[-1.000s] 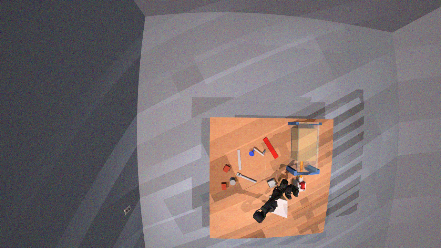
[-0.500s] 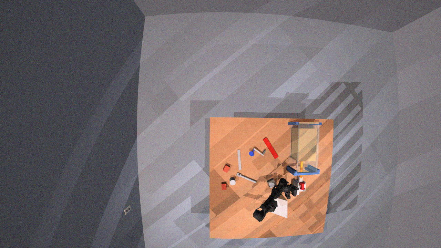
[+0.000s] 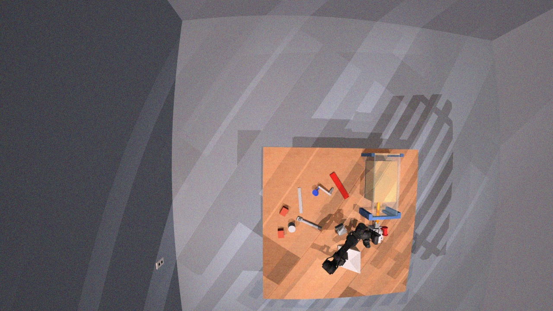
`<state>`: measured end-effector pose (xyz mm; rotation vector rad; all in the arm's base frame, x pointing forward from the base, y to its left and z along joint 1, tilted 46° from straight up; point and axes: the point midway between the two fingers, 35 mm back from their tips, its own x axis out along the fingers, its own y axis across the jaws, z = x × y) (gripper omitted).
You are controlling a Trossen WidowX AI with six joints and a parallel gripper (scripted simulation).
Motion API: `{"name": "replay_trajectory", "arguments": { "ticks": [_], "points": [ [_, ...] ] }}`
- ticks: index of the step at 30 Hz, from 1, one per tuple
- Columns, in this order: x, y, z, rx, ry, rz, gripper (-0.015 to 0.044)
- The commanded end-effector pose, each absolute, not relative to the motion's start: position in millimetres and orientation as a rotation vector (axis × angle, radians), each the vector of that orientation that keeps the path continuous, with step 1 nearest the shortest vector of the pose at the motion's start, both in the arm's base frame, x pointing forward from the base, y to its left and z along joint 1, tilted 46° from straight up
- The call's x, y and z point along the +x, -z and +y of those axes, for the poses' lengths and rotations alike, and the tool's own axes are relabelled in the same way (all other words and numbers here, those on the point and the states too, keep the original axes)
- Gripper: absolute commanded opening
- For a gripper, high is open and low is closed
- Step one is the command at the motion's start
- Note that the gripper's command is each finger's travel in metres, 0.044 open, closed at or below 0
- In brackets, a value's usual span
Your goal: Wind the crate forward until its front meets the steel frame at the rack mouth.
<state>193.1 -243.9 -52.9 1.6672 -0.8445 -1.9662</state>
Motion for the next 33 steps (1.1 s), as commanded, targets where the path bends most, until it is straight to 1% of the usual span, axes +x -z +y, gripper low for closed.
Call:
{"name": "replay_trajectory", "arguments": {
  "ticks": [1,8,21,33],
  "points": [
    [196,61,-261,1.661,1.959,-0.850,0.0000],
    [197,75,-282,1.665,1.950,-0.868,0.0000],
    [197,85,-284,1.638,1.957,-0.866,0.0000],
    [197,99,-270,1.638,1.958,-0.866,0.0000]
  ]
}}
